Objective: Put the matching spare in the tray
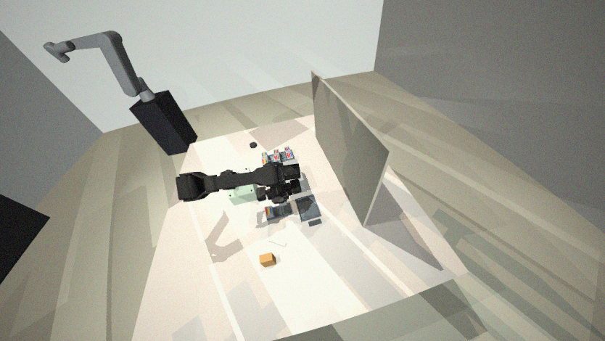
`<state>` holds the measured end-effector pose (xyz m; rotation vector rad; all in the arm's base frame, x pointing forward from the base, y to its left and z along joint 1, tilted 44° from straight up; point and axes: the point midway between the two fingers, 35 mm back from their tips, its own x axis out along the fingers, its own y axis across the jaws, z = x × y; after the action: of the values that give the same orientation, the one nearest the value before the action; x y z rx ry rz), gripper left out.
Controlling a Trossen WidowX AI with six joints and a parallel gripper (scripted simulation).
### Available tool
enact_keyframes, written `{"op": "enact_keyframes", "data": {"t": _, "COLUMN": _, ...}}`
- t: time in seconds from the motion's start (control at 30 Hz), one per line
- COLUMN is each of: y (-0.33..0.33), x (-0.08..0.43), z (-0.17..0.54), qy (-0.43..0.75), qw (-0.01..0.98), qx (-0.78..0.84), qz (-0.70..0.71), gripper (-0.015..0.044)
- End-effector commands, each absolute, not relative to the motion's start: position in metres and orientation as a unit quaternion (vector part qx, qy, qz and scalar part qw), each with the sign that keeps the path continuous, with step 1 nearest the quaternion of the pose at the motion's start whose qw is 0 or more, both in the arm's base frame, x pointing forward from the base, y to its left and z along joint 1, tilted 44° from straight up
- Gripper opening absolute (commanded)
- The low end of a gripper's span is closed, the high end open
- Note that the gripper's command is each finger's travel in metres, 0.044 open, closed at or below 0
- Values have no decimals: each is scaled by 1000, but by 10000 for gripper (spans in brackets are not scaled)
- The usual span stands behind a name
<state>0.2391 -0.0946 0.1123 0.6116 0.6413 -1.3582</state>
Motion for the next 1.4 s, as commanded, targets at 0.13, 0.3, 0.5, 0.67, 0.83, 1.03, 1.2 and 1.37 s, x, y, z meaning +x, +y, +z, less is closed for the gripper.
{"op": "enact_keyframes", "data": {"t": 0.13, "y": -90, "x": 238, "z": 120, "qy": 282, "qw": 690, "qx": 275, "qz": -607, "gripper": 0}}
{"op": "enact_keyframes", "data": {"t": 0.3, "y": -87, "x": 237, "z": 122, "qy": 287, "qw": 688, "qx": 274, "qz": -608, "gripper": 0}}
{"op": "enact_keyframes", "data": {"t": 0.5, "y": -68, "x": 236, "z": 146, "qy": 287, "qw": 688, "qx": 275, "qz": -607, "gripper": 0}}
{"op": "enact_keyframes", "data": {"t": 0.67, "y": -54, "x": 232, "z": 167, "qy": 285, "qw": 689, "qx": 275, "qz": -607, "gripper": 0}}
{"op": "enact_keyframes", "data": {"t": 0.83, "y": -47, "x": 229, "z": 178, "qy": 284, "qw": 689, "qx": 275, "qz": -607, "gripper": 0}}
{"op": "enact_keyframes", "data": {"t": 1.03, "y": -46, "x": 240, "z": 180, "qy": 283, "qw": 689, "qx": 277, "qz": -607, "gripper": 0}}
{"op": "enact_keyframes", "data": {"t": 1.2, "y": -43, "x": 262, "z": 184, "qy": 281, "qw": 690, "qx": 281, "qz": -605, "gripper": 0}}
{"op": "enact_keyframes", "data": {"t": 1.37, "y": -41, "x": 283, "z": 186, "qy": 281, "qw": 690, "qx": 281, "qz": -605, "gripper": 0}}
